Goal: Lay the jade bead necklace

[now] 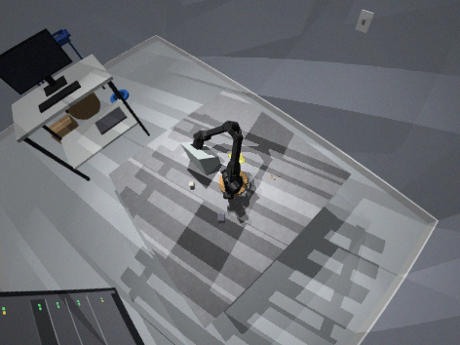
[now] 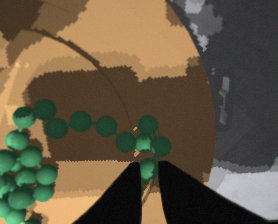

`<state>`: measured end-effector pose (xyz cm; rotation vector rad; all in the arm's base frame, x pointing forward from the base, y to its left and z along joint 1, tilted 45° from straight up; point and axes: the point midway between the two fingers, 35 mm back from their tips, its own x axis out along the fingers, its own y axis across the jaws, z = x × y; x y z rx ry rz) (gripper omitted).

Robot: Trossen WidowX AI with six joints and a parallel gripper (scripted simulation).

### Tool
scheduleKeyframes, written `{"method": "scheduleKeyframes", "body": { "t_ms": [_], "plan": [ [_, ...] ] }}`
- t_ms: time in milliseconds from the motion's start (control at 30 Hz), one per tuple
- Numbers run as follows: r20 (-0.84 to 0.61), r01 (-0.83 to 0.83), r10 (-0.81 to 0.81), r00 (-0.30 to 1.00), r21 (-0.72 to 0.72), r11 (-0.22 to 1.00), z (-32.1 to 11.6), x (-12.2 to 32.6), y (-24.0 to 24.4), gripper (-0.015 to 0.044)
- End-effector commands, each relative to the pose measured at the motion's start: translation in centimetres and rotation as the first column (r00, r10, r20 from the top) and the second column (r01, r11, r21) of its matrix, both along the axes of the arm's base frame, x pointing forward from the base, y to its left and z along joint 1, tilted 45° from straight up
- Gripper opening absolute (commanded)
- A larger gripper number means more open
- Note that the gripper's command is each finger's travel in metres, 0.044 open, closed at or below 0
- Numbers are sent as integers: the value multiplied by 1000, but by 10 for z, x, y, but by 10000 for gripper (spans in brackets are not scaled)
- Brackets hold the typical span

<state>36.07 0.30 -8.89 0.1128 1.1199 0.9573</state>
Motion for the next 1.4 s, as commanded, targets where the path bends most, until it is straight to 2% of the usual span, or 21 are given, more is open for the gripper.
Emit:
{"method": "scheduleKeyframes", "body": {
  "t_ms": [0, 300, 867, 1367],
  "plan": [
    [3, -1, 1, 1000, 0, 1000, -1, 1, 3, 0],
    [3, -1, 1, 1000, 0, 1000, -6, 2, 8, 0],
    [3, -2, 2, 1000, -3, 1000, -4, 2, 5, 440],
    [3, -1, 1, 1000, 0, 1000, 1, 1, 0, 440]
  ]
}}
